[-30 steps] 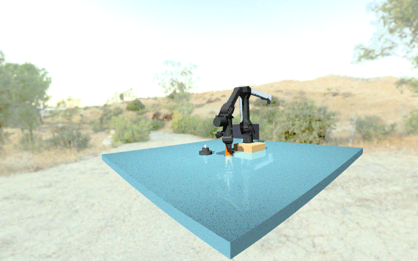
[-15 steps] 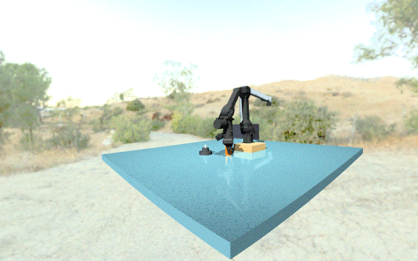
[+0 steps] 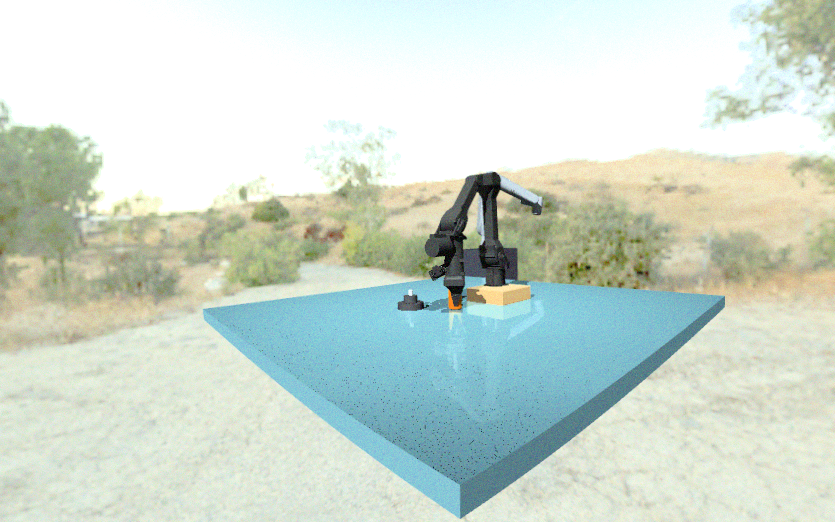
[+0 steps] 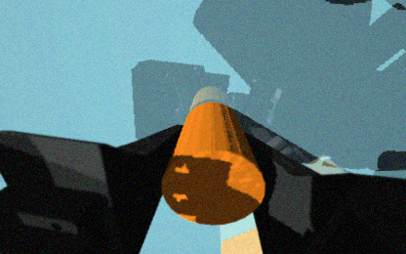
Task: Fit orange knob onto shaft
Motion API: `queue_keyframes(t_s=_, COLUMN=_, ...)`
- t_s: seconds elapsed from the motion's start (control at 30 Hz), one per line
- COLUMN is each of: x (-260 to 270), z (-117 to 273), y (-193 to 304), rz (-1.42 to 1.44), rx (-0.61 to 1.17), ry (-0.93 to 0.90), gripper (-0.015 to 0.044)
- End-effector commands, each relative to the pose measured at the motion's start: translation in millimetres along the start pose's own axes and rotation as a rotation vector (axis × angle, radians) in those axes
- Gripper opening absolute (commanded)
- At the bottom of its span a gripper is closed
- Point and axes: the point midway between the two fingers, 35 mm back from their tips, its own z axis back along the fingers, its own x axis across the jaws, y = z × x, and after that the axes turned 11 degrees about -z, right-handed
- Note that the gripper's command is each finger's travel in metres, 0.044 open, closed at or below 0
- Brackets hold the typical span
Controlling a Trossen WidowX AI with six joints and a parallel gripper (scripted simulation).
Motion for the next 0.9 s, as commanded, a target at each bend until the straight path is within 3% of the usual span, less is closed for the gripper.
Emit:
queue_keyframes(t_s=0.0, x=6.5, z=20.0, y=-5.4, rz=0.011, rx=-0.015, ry=-0.016, gripper=0.0000)
queue_keyframes(t_s=0.63, x=-3.2, z=131.8, y=3.4, rz=-0.015, rx=0.005, ry=-0.003, gripper=0.0000)
queue_keyframes(t_s=0.87, x=-2.5, z=135.0, y=4.1, rz=-0.013, rx=0.008, ry=-0.025, gripper=0.0000)
